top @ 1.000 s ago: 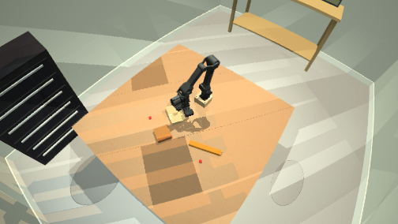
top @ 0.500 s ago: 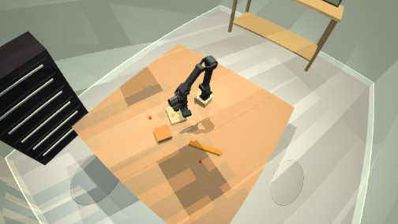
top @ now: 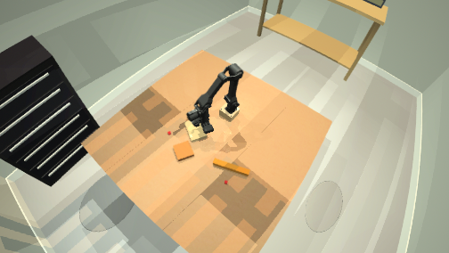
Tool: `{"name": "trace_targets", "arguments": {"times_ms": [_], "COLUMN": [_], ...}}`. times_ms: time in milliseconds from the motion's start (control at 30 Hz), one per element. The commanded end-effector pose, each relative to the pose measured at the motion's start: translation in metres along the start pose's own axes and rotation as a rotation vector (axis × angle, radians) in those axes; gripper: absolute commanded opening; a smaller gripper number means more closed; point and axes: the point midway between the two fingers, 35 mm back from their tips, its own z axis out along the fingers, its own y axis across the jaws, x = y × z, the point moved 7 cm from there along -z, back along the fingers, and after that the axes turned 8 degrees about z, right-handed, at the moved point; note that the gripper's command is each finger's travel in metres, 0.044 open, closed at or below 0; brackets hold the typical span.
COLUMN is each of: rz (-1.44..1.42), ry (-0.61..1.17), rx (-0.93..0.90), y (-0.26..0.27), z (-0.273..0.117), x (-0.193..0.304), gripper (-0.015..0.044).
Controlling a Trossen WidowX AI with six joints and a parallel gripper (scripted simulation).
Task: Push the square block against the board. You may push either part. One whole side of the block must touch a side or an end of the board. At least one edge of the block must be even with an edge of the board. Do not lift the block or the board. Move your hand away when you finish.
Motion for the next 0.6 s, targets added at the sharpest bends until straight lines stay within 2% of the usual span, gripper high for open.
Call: {"name": "trace_targets", "arguments": {"times_ms": [0,567], "rz": [-0.004,-0.004], "ry": [-0.008,-0.01], "rx": [0.001,0.001], "y": [0.001,0.004], "z": [0.0,-0.001], "x": [-0.008,-0.027], "gripper": [0.0,0.0]}}
